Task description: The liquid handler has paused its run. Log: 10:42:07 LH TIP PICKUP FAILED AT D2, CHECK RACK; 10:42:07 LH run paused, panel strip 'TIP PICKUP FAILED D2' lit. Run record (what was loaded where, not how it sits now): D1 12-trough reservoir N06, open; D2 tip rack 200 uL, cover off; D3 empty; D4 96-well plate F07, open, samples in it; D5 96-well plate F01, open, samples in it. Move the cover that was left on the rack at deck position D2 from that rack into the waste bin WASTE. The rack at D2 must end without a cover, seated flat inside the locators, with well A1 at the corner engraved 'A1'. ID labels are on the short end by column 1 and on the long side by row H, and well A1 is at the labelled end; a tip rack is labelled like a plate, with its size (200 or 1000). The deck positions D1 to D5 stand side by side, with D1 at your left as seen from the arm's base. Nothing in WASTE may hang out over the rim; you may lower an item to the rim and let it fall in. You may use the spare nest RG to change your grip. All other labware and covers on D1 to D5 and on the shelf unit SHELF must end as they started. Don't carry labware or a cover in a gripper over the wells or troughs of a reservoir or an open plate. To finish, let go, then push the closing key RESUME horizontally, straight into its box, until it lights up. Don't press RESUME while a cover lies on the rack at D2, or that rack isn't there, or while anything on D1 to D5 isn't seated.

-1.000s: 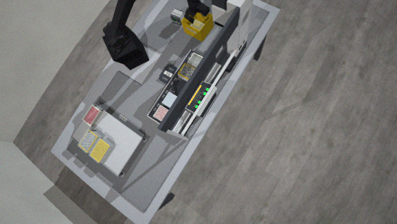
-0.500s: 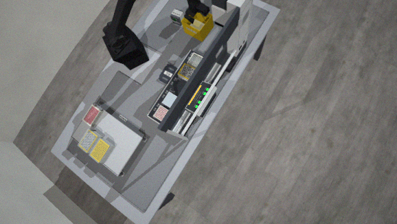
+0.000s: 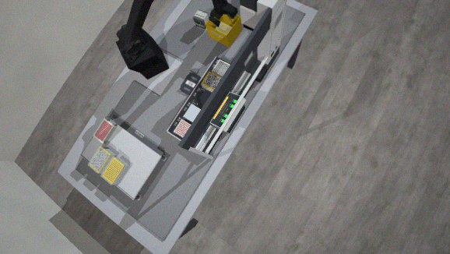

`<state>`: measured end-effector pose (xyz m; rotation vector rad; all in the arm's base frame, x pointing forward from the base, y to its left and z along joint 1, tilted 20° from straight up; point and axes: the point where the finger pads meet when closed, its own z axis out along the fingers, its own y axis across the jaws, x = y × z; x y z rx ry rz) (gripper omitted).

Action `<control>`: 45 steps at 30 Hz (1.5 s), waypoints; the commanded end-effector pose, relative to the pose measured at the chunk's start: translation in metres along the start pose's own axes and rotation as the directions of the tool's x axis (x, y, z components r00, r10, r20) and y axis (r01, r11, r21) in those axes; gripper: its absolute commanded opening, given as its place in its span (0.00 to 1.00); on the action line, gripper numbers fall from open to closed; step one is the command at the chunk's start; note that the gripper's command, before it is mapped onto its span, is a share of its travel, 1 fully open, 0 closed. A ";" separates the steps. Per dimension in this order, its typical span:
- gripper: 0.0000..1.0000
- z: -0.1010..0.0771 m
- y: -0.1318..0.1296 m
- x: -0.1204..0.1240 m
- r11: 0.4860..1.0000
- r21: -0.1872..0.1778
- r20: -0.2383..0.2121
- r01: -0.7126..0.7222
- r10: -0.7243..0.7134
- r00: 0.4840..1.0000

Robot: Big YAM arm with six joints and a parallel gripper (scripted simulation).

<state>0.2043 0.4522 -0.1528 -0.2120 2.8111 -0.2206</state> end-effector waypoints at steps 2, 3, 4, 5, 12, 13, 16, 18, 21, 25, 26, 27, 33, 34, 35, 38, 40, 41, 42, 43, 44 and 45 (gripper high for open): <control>1.00 0.005 0.004 -0.008 1.000 -0.005 0.007 -0.002 0.002 1.000; 1.00 0.003 0.003 -0.004 1.000 0.004 0.003 0.004 -0.004 1.000; 1.00 -0.010 0.007 -0.007 1.000 -0.014 0.011 -0.001 0.001 1.000; 1.00 -0.021 0.010 -0.009 1.000 -0.030 0.019 -0.005 0.006 1.000; 1.00 -0.030 0.011 -0.003 1.000 -0.029 0.018 -0.001 0.002 1.000; 1.00 -0.032 0.010 -0.002 1.000 -0.028 0.018 -0.001 0.001 1.000; 1.00 -0.036 0.009 -0.003 1.000 -0.027 0.017 -0.003 0.004 1.000; 1.00 -0.039 0.009 -0.003 1.000 -0.027 0.017 -0.003 0.003 1.000; 1.00 -0.045 0.010 -0.002 1.000 -0.028 0.017 0.000 0.001 1.000; 1.00 -0.050 0.010 -0.003 1.000 -0.029 0.018 -0.002 0.003 1.000; 1.00 -0.050 0.010 -0.003 1.000 -0.029 0.018 -0.002 0.003 1.000; 1.00 -0.042 0.005 -0.005 1.000 -0.012 0.009 -0.012 0.012 1.000; 1.00 -0.064 0.014 -0.004 0.999 -0.038 0.021 -0.004 0.004 1.000; 1.00 -0.067 0.015 -0.005 0.999 -0.040 0.021 -0.004 0.005 1.000; 1.00 -0.069 0.016 -0.005 0.999 -0.041 0.022 -0.005 0.006 1.000; 1.00 -0.075 0.017 -0.010 0.999 -0.046 0.023 -0.013 0.014 1.000; 1.00 -0.079 0.019 -0.012 0.999 -0.050 0.024 -0.017 0.018 1.000; 1.00 -0.082 0.021 -0.011 0.998 -0.054 0.026 -0.015 0.016 1.000; 1.00 -0.082 0.021 -0.011 0.998 -0.054 0.026 -0.015 0.016 1.000; 1.00 -0.082 0.021 -0.011 0.998 -0.054 0.026 -0.015 0.016 1.000; 1.00 -0.069 0.019 -0.002 1.000 -0.027 0.015 0.000 0.001 1.000; 1.00 -0.078 0.022 -0.006 0.999 -0.042 0.021 -0.005 0.006 1.000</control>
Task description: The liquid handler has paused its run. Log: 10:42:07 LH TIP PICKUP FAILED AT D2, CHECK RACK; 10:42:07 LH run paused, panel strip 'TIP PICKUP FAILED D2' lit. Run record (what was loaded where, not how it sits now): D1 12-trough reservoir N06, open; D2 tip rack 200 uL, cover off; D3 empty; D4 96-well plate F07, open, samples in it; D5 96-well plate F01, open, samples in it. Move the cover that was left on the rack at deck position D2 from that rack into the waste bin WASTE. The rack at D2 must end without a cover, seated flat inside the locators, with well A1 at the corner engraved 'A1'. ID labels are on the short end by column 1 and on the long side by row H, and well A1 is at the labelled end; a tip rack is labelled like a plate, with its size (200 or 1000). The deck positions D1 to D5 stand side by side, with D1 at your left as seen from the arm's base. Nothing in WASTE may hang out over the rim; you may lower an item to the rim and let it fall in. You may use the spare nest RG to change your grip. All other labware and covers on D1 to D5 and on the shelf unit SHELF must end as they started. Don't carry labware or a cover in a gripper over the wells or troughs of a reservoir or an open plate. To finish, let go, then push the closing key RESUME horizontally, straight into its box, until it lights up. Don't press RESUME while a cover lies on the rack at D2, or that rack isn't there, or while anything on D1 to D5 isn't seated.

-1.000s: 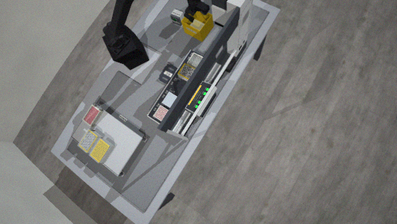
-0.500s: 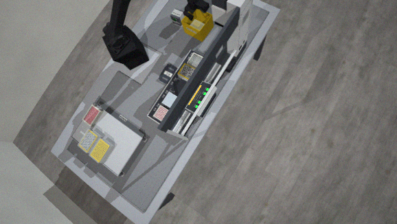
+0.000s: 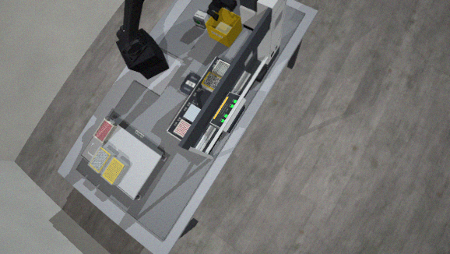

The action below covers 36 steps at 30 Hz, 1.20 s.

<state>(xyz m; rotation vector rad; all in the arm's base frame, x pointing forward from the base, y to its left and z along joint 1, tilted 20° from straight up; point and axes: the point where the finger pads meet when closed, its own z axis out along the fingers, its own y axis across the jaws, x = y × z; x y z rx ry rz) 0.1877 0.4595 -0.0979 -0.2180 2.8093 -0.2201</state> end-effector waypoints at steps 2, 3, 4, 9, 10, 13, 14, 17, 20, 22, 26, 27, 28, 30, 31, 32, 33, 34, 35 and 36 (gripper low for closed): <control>1.00 -0.031 0.020 -0.006 0.999 -0.050 0.023 -0.012 0.013 1.000; 1.00 -0.033 0.022 -0.007 0.998 -0.053 0.024 -0.013 0.015 1.000; 1.00 -0.036 0.023 -0.008 0.998 -0.056 0.025 -0.015 0.016 1.000; 1.00 -0.046 0.025 -0.013 0.998 -0.063 0.026 -0.024 0.026 0.999; 1.00 -0.048 0.026 -0.011 0.998 -0.064 0.027 -0.021 0.023 0.999; 1.00 -0.051 0.023 -0.007 0.998 -0.057 0.024 -0.015 0.016 1.000; 1.00 -0.051 0.023 -0.007 0.998 -0.057 0.024 -0.015 0.016 1.000; 1.00 -0.037 0.019 -0.003 1.000 -0.026 0.011 -0.011 0.012 1.000; 1.00 -0.062 0.025 -0.009 0.998 -0.064 0.026 -0.017 0.019 0.999; 1.00 -0.066 0.026 -0.010 0.998 -0.067 0.026 -0.018 0.020 0.999; 1.00 -0.073 0.026 -0.010 0.998 -0.067 0.026 -0.020 0.022 0.999; 1.00 -0.074 0.025 -0.012 0.998 -0.066 0.025 -0.023 0.025 0.999; 1.00 -0.076 0.024 -0.013 0.998 -0.065 0.025 -0.026 0.027 0.999; 1.00 -0.076 0.022 -0.009 0.998 -0.057 0.022 -0.020 0.022 1.000; 1.00 -0.076 0.022 -0.009 0.998 -0.057 0.022 -0.020 0.022 1.000; 1.00 -0.076 0.022 -0.009 0.998 -0.057 0.022 -0.020 0.022 1.000; 1.00 -0.058 0.017 0.002 1.000 -0.018 0.007 -0.002 0.002 1.000; 1.00 -0.066 0.021 0.000 0.999 -0.031 0.012 -0.005 0.005 1.000; 1.00 -0.076 0.022 -0.004 0.999 -0.047 0.018 -0.011 0.012 1.000; 1.00 -0.087 0.025 -0.009 0.998 -0.067 0.025 -0.018 0.020 1.000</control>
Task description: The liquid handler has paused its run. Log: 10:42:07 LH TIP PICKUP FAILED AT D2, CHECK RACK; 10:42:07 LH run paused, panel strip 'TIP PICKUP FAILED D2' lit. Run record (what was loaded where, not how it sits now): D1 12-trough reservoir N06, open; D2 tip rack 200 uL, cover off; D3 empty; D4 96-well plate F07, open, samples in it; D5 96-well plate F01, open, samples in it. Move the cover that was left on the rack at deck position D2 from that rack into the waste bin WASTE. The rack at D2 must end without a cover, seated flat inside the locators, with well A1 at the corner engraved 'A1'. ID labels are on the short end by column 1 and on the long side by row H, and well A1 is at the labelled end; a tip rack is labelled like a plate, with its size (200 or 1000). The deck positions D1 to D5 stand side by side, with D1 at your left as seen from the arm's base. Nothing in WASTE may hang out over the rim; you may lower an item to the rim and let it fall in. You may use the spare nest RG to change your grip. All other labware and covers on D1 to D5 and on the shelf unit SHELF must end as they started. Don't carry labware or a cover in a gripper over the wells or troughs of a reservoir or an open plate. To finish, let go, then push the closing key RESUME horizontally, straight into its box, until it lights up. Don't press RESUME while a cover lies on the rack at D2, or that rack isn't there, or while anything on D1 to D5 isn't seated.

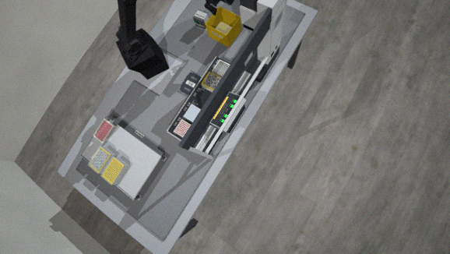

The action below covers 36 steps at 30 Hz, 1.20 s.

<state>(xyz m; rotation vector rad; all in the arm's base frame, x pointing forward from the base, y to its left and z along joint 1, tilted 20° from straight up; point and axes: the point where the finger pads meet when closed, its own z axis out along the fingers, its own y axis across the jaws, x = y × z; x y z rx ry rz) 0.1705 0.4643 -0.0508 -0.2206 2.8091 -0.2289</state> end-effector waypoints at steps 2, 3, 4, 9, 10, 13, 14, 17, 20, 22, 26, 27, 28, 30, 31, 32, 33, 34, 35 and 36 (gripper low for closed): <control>1.00 -0.041 0.027 -0.011 0.997 -0.075 0.026 -0.021 0.023 0.999; 1.00 -0.042 0.027 -0.011 0.997 -0.075 0.026 -0.022 0.024 0.999; 1.00 -0.044 0.026 -0.012 0.997 -0.074 0.026 -0.025 0.027 0.999; 1.00 -0.051 0.026 -0.012 0.997 -0.074 0.026 -0.024 0.026 0.999; 1.00 -0.031 -0.004 -0.015 1.000 -0.022 0.008 0.007 -0.006 1.000; 1.00 -0.031 -0.007 -0.018 0.999 -0.027 0.011 0.025 -0.024 1.000; 1.00 -0.031 -0.009 -0.022 0.999 -0.038 0.017 0.026 -0.026 1.000; 1.00 -0.031 -0.022 -0.029 0.999 -0.037 0.019 0.026 -0.025 0.999; 1.00 -0.030 -0.036 -0.035 0.999 -0.036 0.020 0.026 -0.026 0.999; 1.00 -0.030 -0.045 -0.040 0.999 -0.036 0.020 0.026 -0.026 0.999; 1.00 -0.029 -0.063 -0.049 0.999 -0.035 0.021 0.027 -0.026 0.999; 1.00 -0.029 -0.067 -0.051 0.999 -0.034 0.021 0.027 -0.026 0.999; 1.00 -0.029 -0.072 -0.053 0.999 -0.034 0.021 0.027 -0.026 0.999; 1.00 -0.029 -0.072 -0.053 0.999 -0.034 0.021 0.027 -0.026 0.999; 1.00 -0.029 -0.076 -0.055 0.999 -0.034 0.021 0.027 -0.026 0.999; 1.00 -0.029 -0.081 -0.057 0.999 -0.034 0.021 0.027 -0.026 0.999; 1.00 -0.029 -0.085 -0.060 0.999 -0.033 0.021 0.027 -0.026 0.999; 1.00 -0.028 -0.090 -0.062 0.999 -0.033 0.021 0.027 -0.026 0.999; 1.00 -0.028 -0.095 -0.064 0.999 -0.033 0.022 0.027 -0.026 0.999; 1.00 -0.028 -0.099 -0.066 0.999 -0.032 0.022 0.027 -0.026 0.999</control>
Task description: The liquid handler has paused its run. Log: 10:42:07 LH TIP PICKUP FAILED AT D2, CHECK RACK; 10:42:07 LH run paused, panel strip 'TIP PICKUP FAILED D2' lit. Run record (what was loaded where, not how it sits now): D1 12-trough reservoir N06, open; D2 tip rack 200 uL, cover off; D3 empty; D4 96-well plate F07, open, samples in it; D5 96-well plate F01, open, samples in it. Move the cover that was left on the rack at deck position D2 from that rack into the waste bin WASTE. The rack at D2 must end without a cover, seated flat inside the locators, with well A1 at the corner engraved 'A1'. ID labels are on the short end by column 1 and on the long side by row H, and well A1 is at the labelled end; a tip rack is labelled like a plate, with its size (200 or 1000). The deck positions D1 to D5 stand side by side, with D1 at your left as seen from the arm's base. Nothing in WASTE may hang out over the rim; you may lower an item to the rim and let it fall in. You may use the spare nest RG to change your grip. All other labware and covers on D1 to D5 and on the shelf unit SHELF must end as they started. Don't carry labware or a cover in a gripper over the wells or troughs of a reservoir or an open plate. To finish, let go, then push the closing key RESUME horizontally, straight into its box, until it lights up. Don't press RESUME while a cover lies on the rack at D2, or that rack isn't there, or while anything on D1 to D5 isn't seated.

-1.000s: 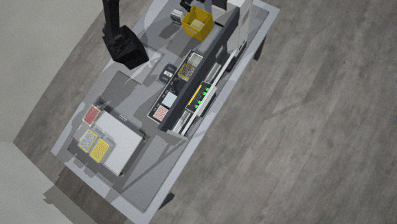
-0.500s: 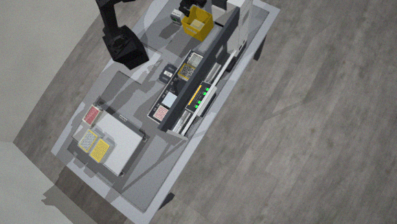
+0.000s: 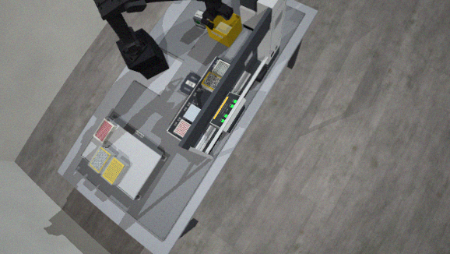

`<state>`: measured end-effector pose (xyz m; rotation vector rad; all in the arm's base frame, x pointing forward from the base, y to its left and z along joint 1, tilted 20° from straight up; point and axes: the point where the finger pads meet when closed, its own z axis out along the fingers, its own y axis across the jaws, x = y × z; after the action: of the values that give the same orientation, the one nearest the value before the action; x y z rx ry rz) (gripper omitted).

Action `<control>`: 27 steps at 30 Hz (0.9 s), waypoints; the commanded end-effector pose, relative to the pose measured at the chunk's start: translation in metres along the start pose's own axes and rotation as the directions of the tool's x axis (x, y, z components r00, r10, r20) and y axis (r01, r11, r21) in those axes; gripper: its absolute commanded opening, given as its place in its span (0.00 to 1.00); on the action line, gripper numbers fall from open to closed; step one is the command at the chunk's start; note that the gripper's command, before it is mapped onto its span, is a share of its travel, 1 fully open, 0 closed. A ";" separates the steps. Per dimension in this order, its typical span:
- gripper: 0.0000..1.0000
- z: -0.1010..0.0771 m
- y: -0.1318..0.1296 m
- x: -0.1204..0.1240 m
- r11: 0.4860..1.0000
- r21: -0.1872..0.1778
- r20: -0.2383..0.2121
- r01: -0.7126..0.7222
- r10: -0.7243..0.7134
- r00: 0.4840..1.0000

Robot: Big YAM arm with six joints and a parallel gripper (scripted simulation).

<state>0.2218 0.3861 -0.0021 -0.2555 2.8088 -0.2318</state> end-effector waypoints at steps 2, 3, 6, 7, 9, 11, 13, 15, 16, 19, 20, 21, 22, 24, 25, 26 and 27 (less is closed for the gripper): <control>1.00 -0.009 -0.017 -0.022 1.000 -0.030 0.023 0.003 -0.002 1.000; 1.00 -0.009 -0.022 -0.024 1.000 -0.030 0.023 0.003 -0.002 1.000; 1.00 -0.009 -0.035 -0.030 1.000 -0.029 0.023 0.003 -0.002 1.000; 1.00 -0.009 -0.040 -0.032 1.000 -0.029 0.023 0.003 -0.002 1.000; 1.00 -0.008 -0.049 -0.036 1.000 -0.029 0.023 0.003 -0.002 1.000; 1.00 -0.008 -0.049 -0.036 1.000 -0.029 0.023 0.003 -0.002 1.000; 1.00 -0.008 -0.058 -0.041 1.000 -0.029 0.023 0.003 -0.003 1.000; 1.00 -0.008 -0.067 -0.045 1.000 -0.028 0.023 0.003 -0.003 1.000; 1.00 -0.008 -0.072 -0.047 1.000 -0.028 0.024 0.003 -0.003 1.000; 1.00 -0.008 -0.086 -0.053 1.000 -0.027 0.025 0.004 -0.003 1.000; 1.00 -0.008 -0.090 -0.056 1.000 -0.026 0.025 0.004 -0.003 1.000; 1.00 -0.008 -0.095 -0.058 1.000 -0.026 0.025 0.004 -0.003 1.000; 1.00 -0.008 -0.099 -0.060 1.000 -0.026 0.025 0.004 -0.003 1.000; 1.00 -0.008 -0.109 -0.064 1.000 -0.025 0.026 0.004 -0.003 1.000; 1.00 -0.008 -0.113 -0.066 1.000 -0.025 0.026 0.004 -0.003 1.000; 1.00 -0.008 -0.118 -0.068 1.000 -0.024 0.027 0.004 -0.003 1.000; 1.00 -0.008 -0.118 -0.068 1.000 -0.024 0.027 0.004 -0.003 1.000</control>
<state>0.2916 0.2854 0.0343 -0.2253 2.8100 -0.2350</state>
